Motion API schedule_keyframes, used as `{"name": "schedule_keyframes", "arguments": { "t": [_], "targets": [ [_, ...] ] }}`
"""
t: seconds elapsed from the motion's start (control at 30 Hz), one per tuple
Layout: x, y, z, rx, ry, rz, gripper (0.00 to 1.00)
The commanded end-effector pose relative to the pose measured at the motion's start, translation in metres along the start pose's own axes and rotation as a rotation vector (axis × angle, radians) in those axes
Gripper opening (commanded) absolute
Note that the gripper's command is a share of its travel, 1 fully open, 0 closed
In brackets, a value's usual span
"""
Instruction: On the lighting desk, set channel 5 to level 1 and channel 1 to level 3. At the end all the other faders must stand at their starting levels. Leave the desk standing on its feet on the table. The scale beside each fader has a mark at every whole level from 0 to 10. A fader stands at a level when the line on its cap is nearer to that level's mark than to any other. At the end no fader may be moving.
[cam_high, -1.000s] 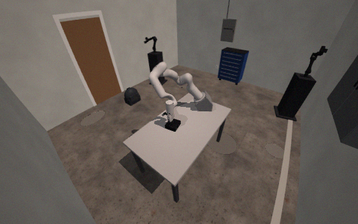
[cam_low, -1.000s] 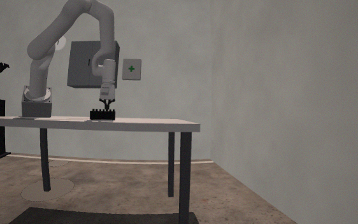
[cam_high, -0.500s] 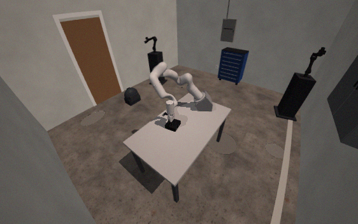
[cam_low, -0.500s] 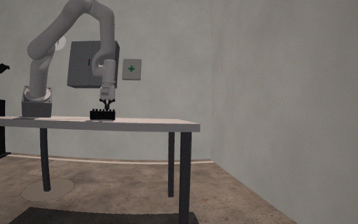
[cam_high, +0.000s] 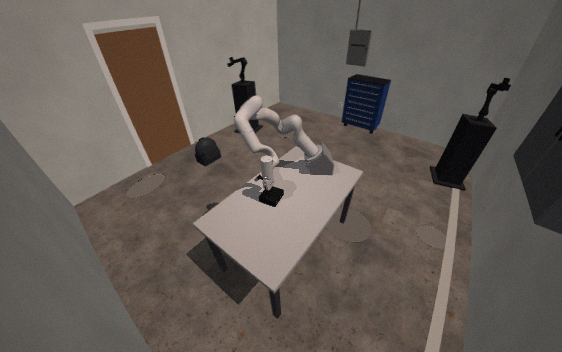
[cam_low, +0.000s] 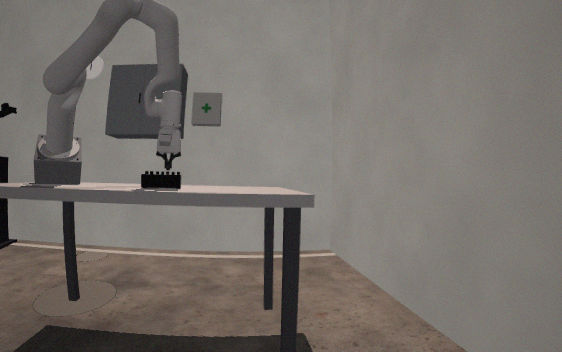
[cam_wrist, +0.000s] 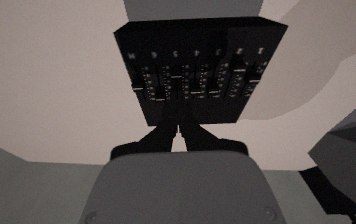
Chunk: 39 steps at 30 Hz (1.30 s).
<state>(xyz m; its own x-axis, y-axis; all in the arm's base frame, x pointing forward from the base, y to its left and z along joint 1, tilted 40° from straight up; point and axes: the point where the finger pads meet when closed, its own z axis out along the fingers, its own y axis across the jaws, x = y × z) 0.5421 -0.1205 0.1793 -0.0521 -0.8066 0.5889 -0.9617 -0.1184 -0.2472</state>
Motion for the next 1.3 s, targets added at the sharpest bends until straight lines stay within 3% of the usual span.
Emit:
{"name": "schedule_keyframes", "arguments": {
  "t": [0.0,0.17,0.67,0.7,0.97,1.27],
  "targets": [
    [0.0,-0.001,-0.015,0.001,0.0,0.0,0.0],
    [0.0,-0.001,-0.024,0.001,0.0,0.0,0.0],
    [0.0,-0.001,-0.026,0.001,0.0,0.0,0.0],
    [0.0,-0.001,-0.026,0.001,0.0,0.0,1.0],
    [0.0,-0.001,-0.032,0.001,0.0,0.0,1.0],
    [0.0,-0.001,-0.069,0.001,0.0,0.0,1.0]
  ]
}}
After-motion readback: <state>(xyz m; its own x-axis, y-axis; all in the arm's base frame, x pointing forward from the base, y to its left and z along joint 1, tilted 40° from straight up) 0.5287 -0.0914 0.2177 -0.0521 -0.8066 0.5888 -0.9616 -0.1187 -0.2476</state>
